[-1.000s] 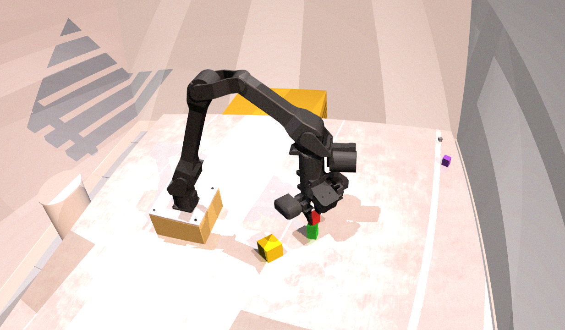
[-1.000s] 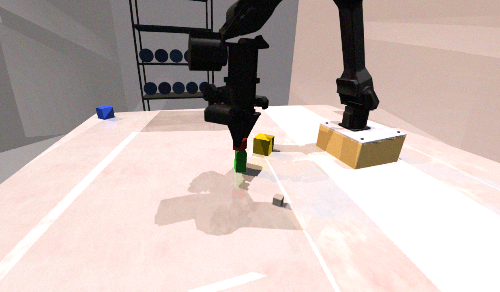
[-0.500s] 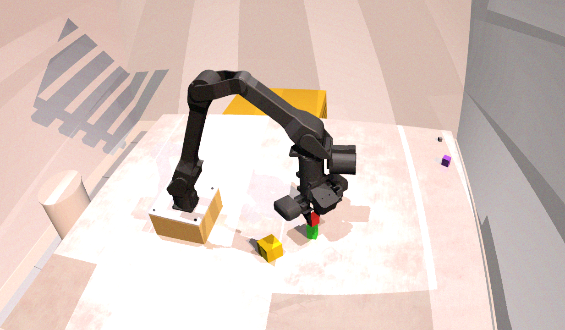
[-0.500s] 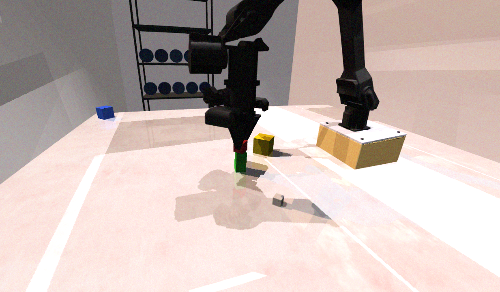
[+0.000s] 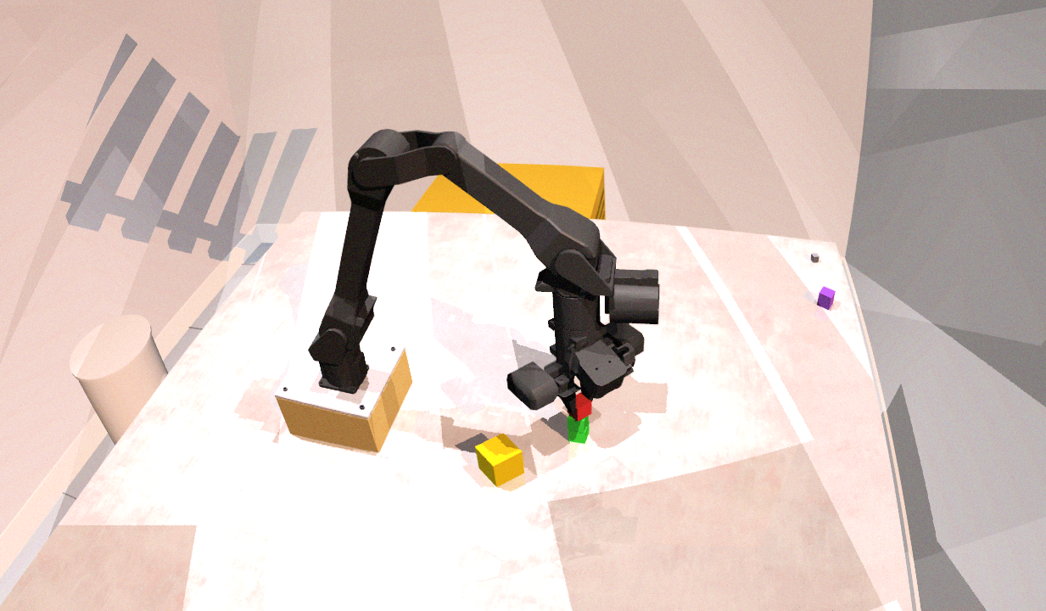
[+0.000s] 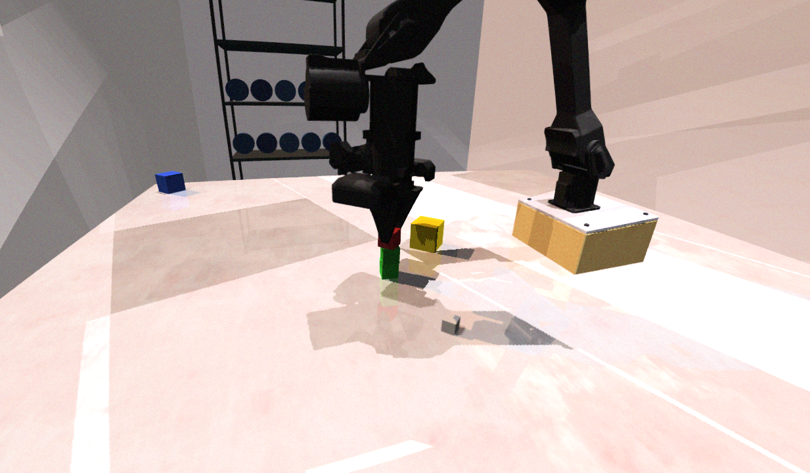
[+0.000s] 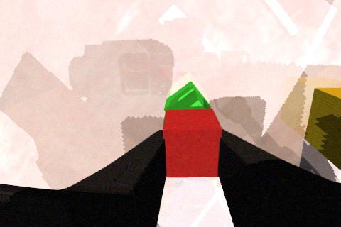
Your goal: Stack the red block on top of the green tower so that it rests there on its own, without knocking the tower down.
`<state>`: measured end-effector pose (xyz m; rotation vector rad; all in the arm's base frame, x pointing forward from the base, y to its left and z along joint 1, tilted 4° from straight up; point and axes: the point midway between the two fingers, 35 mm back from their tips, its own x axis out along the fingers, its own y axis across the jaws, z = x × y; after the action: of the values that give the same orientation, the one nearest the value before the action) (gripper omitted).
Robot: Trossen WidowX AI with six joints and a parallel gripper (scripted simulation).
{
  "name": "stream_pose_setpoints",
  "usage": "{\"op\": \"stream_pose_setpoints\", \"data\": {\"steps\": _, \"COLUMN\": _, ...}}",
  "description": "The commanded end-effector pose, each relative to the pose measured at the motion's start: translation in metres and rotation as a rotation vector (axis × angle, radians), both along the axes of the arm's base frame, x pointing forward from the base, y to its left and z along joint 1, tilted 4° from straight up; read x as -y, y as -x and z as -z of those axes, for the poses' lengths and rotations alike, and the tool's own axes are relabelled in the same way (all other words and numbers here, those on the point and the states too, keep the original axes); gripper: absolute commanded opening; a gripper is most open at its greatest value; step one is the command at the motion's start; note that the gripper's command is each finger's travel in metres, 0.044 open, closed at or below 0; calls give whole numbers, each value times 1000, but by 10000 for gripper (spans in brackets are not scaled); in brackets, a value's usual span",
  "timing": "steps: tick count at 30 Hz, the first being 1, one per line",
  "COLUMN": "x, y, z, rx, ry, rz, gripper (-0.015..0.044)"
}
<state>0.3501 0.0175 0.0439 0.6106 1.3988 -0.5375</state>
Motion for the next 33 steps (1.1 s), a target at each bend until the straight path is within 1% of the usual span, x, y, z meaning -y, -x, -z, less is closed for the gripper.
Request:
{"op": "stream_pose_setpoints", "data": {"steps": 1, "x": 1, "y": 0, "z": 3, "rx": -6, "ry": 3, "rz": 5, "gripper": 0}}
{"op": "stream_pose_setpoints", "data": {"steps": 12, "x": 1, "y": 0, "z": 3, "rx": -6, "ry": 3, "rz": 5, "gripper": 0}}
{"op": "stream_pose_setpoints", "data": {"steps": 15, "x": 1, "y": 1, "z": -3, "rx": -6, "ry": 3, "rz": 5, "gripper": 0}}
{"op": "stream_pose_setpoints", "data": {"steps": 31, "x": 0, "y": 1, "z": 1, "rx": -6, "ry": 0, "rz": 0, "gripper": 420}}
{"op": "stream_pose_setpoints", "data": {"steps": 32, "x": 0, "y": 1, "z": 1, "rx": -6, "ry": 0, "rz": 0, "gripper": 440}}
{"op": "stream_pose_setpoints", "data": {"steps": 33, "x": 0, "y": 1, "z": 1, "rx": -6, "ry": 0, "rz": 0, "gripper": 440}}
